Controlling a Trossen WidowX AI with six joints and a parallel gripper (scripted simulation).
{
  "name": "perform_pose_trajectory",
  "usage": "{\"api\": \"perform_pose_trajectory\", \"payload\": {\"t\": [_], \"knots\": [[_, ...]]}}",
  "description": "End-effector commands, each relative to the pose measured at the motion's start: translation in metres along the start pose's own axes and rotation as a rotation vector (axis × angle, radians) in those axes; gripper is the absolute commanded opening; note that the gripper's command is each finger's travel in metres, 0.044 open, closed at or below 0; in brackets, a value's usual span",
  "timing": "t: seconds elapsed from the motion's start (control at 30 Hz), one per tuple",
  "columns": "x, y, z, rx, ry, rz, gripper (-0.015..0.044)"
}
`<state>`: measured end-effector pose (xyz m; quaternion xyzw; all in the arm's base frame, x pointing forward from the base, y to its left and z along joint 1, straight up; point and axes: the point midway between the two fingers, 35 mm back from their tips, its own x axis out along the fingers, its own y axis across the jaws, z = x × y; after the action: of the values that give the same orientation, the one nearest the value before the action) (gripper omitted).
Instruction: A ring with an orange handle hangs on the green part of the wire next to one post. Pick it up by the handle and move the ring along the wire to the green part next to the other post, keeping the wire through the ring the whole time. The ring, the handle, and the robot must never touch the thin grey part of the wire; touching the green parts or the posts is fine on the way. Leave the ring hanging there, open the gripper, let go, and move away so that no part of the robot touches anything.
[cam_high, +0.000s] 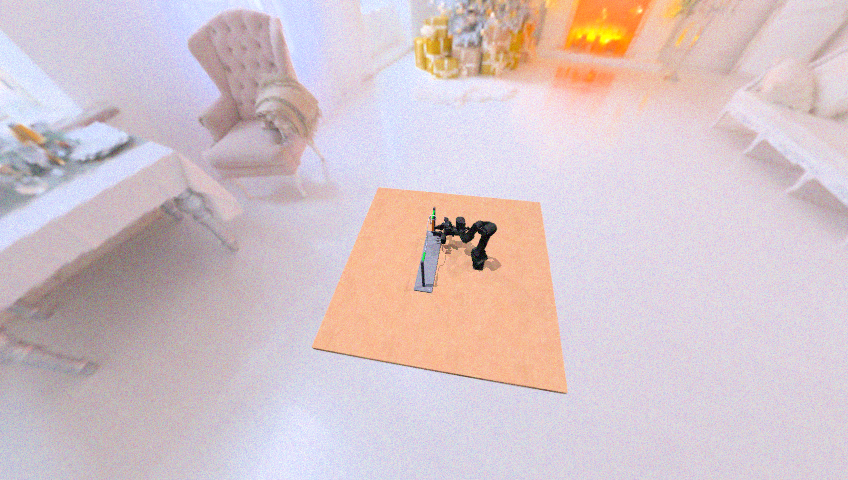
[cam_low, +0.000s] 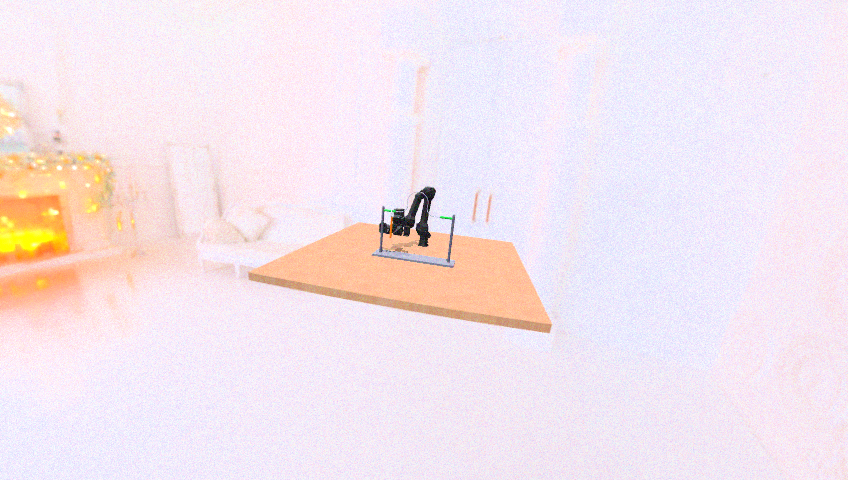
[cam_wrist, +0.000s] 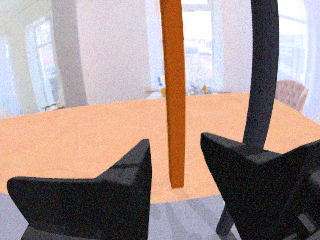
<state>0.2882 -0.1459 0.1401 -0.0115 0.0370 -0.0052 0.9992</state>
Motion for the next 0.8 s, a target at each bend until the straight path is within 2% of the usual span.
{"api": "perform_pose_trajectory", "payload": {"t": [0.0, 0.77], "knots": [[0.006, -0.001, -0.001, 0.01, 0.002, -0.005, 0.016], [0.031, 0.001, -0.003, 0.011, -0.002, -0.005, 0.016]]}}
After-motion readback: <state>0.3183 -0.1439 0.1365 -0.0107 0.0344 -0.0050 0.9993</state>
